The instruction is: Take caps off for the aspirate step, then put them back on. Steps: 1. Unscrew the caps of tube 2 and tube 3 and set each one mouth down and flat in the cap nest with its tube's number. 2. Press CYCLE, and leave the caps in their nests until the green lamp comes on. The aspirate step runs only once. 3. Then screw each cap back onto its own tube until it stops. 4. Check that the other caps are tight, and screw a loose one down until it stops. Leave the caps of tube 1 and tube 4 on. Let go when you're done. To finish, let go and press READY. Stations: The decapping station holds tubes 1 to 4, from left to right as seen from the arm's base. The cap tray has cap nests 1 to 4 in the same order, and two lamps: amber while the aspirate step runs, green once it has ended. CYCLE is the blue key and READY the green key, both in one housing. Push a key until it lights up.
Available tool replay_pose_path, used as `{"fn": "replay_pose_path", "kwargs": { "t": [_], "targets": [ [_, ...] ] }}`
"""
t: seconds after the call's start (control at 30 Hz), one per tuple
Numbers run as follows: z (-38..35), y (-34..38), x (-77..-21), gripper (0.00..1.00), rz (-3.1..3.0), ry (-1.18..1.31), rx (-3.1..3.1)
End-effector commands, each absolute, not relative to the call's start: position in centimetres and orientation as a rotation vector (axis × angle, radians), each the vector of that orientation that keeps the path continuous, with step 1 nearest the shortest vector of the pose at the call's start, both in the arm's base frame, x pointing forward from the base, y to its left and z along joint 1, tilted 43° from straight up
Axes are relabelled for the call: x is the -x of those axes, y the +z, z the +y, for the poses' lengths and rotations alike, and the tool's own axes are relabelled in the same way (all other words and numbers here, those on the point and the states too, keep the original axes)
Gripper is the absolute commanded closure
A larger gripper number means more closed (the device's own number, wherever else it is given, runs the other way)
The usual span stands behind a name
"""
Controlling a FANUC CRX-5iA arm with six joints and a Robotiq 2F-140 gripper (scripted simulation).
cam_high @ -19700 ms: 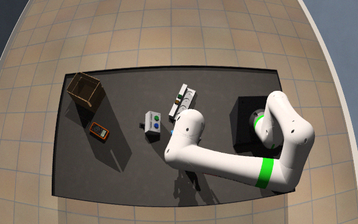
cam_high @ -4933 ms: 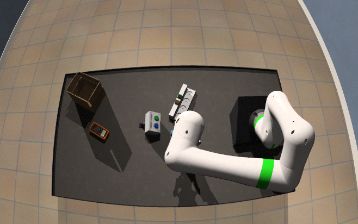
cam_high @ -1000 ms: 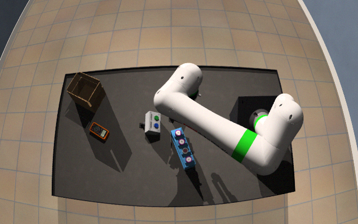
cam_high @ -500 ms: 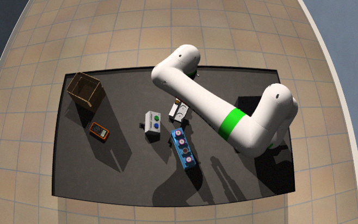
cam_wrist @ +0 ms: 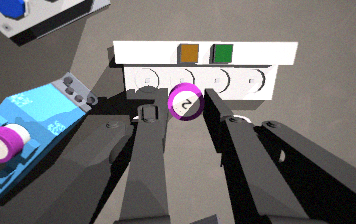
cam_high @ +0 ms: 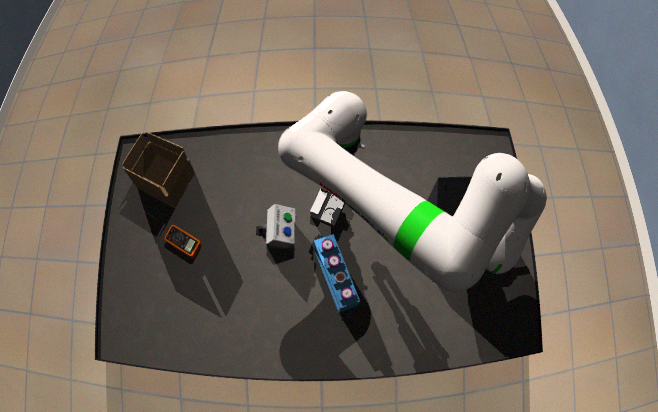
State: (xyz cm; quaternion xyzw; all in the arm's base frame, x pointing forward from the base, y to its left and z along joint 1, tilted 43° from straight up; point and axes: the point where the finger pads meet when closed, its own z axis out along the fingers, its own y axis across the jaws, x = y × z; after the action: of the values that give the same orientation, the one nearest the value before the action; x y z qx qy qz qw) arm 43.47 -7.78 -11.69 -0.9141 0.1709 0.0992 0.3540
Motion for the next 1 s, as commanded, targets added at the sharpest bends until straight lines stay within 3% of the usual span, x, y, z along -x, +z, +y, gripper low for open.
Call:
{"fn": "replay_pose_path", "kwargs": {
  "t": [0.0, 0.57, 0.97],
  "targets": [
    [-6.9, -12.7, -43.5, 0.70, 0.442, 0.254, 2.364],
    [-1.9, -18.0, -43.0, 0.70, 0.442, 0.254, 2.364],
    [-1.9, -18.1, -43.0, 0.70, 0.442, 0.254, 2.364]
  ]
}}
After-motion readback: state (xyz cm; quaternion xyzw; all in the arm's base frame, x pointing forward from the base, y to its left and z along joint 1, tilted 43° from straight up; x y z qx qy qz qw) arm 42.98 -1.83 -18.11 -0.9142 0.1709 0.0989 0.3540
